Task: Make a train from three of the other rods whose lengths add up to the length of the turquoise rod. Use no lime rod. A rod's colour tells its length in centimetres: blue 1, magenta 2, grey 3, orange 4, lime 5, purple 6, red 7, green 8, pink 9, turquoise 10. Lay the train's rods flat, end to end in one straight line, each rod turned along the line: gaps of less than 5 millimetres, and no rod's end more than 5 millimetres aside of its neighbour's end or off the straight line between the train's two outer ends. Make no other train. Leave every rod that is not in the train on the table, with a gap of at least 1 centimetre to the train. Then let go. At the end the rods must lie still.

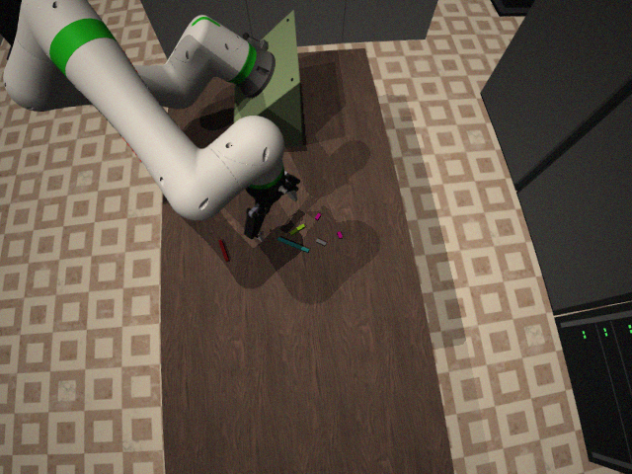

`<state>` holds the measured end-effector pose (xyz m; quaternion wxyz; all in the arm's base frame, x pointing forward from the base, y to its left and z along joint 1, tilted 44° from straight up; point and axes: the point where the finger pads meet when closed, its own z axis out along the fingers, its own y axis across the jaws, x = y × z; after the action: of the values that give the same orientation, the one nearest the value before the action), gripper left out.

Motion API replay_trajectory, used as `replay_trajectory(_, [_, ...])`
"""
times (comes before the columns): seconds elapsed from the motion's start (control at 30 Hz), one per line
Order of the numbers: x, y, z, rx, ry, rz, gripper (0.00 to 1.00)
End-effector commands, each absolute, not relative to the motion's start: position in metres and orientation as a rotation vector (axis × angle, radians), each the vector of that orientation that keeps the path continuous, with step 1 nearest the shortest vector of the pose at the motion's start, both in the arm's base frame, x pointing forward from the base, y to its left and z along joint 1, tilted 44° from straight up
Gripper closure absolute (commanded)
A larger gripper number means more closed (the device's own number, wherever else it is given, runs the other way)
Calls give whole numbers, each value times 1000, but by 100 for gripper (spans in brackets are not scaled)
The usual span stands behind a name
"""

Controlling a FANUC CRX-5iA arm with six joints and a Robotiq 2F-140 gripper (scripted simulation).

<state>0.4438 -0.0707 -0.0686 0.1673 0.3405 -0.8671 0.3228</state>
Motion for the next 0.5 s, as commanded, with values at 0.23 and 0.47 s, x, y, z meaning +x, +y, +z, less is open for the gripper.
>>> replay_trajectory(0.23, [441, -52, -90, 544, -2681, 1037, 0])
replay_trajectory(0.47, [438, -42, -102, 289, -2777, 1085, 0])
